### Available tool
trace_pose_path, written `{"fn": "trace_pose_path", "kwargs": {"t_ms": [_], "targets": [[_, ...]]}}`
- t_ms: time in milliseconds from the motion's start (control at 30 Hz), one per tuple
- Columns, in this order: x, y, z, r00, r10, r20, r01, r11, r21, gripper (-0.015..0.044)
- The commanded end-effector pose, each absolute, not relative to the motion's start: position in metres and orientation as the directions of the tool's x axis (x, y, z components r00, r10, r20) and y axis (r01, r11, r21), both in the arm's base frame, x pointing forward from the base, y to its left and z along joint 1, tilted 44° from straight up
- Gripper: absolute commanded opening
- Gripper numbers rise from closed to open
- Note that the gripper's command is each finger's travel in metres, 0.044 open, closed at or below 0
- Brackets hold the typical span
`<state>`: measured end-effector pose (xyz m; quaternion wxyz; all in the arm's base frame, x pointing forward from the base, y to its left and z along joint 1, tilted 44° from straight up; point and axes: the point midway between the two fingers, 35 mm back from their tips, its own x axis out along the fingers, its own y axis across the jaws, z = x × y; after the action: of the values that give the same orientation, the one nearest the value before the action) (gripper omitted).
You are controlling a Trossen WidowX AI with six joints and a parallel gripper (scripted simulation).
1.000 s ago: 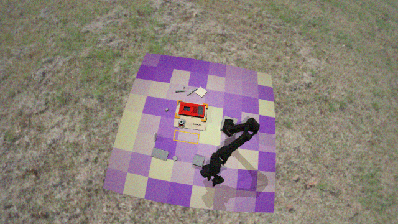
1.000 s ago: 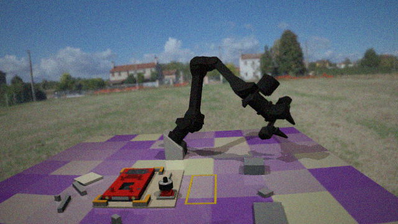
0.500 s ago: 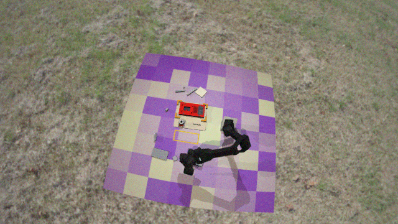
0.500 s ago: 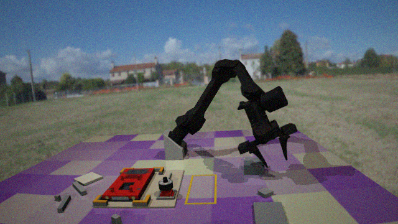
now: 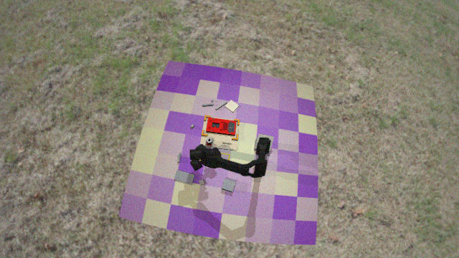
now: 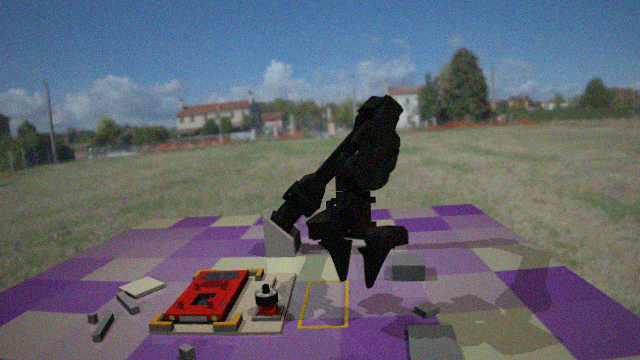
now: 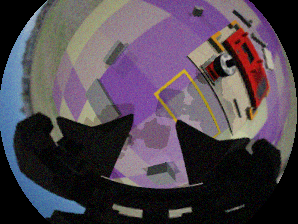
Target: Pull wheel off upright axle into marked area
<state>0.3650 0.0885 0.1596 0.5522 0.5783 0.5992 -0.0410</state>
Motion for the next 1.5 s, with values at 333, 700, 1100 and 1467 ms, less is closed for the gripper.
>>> {"fn": "trace_pose_path", "kwargs": {"t_ms": [333, 700, 1100, 1467], "targets": [[0.358, -0.061, 0.082, 0.108, 0.683, -0.723, 0.993, -0.102, 0.052, 0.03], [0.349, -0.059, 0.084, 0.106, 0.685, -0.721, 0.993, -0.107, 0.045, 0.03], [0.355, -0.032, 0.055, 0.107, 0.684, -0.722, 0.993, -0.107, 0.046, 0.03], [0.358, -0.007, 0.031, 0.107, 0.686, -0.719, 0.993, -0.107, 0.046, 0.03]]}}
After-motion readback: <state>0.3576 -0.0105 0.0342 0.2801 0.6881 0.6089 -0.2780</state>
